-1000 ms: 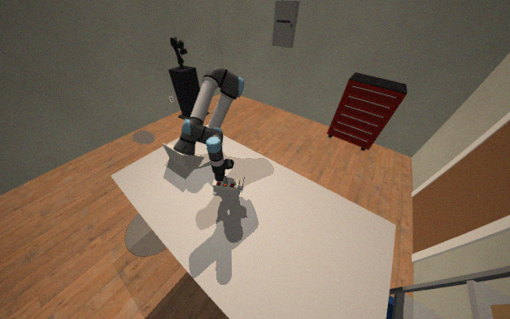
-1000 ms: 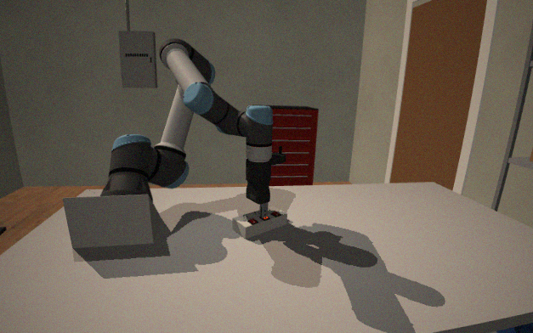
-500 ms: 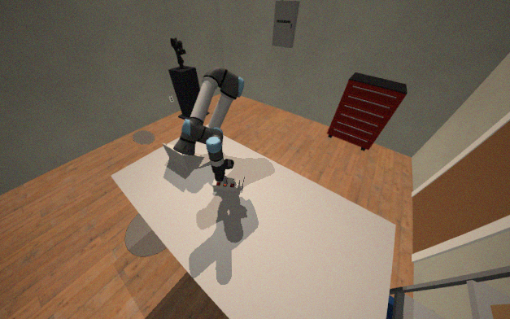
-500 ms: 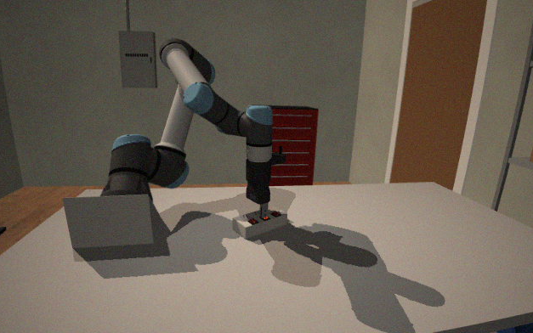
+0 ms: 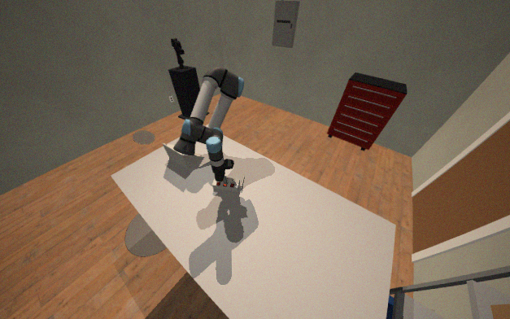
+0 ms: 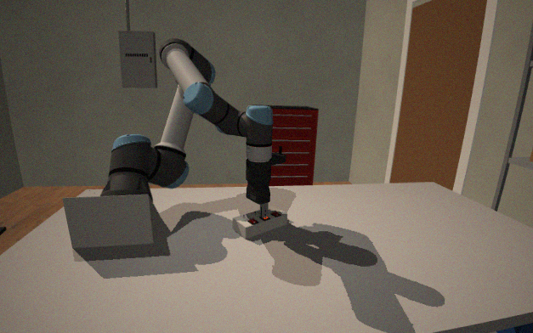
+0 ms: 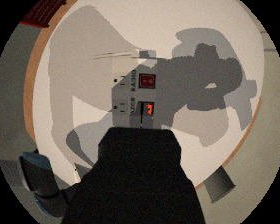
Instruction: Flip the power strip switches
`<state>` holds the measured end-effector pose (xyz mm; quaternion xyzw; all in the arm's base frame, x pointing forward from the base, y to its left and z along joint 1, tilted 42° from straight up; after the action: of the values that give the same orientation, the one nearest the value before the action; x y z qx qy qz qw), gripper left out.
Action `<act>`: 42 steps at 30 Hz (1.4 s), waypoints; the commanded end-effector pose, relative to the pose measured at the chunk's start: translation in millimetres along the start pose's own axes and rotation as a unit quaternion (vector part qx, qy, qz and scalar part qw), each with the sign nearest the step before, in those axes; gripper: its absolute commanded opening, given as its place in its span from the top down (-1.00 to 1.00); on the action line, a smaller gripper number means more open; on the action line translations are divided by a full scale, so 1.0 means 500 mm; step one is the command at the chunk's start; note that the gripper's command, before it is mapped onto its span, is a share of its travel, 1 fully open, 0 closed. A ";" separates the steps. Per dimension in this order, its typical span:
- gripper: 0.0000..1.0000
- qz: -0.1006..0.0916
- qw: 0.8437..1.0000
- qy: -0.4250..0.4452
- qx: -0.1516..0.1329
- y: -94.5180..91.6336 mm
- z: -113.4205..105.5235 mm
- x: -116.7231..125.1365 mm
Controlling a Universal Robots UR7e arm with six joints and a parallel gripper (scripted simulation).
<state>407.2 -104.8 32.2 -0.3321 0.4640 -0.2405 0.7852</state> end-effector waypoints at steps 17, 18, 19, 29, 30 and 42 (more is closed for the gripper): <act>1.00 0.001 1.000 0.000 0.000 -0.036 0.000 -0.001; 1.00 0.001 1.000 0.000 0.000 -0.042 0.000 -0.001; 1.00 0.001 1.000 0.000 0.000 -0.048 0.000 -0.001; 1.00 0.001 1.000 0.000 0.000 -0.076 0.000 -0.001; 1.00 0.001 1.000 0.000 0.000 -0.076 0.000 -0.001; 1.00 0.001 1.000 0.000 0.000 -0.076 0.000 -0.001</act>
<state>404.3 -129.2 60.3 -0.3311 0.4648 -0.2392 0.7855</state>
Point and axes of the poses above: the point where the finger pads meet when closed, its own y axis out along the fingers, its own x axis across the jaws, z = x × y, the point moved 10 cm from there along -y, back along the fingers, and after that the axes turned 6 degrees about -y, right-handed, at the moved point
